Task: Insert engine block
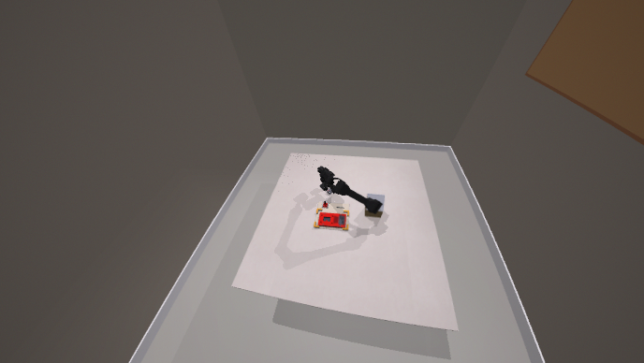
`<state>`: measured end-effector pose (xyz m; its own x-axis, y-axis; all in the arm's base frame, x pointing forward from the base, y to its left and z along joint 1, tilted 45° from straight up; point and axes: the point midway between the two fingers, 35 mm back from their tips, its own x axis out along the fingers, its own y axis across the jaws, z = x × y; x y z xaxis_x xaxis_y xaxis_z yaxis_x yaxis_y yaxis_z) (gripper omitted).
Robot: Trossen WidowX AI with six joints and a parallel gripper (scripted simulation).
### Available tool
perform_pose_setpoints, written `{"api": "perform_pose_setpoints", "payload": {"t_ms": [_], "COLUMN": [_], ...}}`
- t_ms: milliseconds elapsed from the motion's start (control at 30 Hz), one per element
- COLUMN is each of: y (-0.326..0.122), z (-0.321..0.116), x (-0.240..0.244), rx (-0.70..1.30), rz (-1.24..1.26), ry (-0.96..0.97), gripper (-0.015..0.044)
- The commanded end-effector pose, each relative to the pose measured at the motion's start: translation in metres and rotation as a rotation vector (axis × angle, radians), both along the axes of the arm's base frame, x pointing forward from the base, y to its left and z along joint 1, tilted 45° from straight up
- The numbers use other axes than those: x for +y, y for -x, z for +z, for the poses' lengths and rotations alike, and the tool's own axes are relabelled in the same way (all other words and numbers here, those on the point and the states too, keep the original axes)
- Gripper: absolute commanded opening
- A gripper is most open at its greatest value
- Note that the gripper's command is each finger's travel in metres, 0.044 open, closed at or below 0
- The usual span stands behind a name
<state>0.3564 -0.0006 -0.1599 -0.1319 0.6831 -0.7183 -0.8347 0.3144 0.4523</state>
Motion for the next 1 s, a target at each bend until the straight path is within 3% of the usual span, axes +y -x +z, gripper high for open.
{"api": "perform_pose_setpoints", "payload": {"t_ms": [0, 33, 433, 667, 767, 967], "y": [0.001, 0.001, 0.001, 0.001, 0.000, -0.006], "z": [-0.005, -0.005, -0.005, -0.005, -0.005, 0.001], "x": [0.005, 0.005, 0.005, 0.005, 0.004, -0.007], "rx": [0.002, 0.002, 0.002, 0.002, 0.002, 0.001], "rz": [-0.004, -0.004, -0.004, -0.004, -0.011, -0.045], "ry": [-0.004, -0.004, -0.004, -0.004, 0.000, 0.017], "gripper": [0.0440, 0.0440, 0.0125, 0.0078, 0.0000, 0.0000]}}
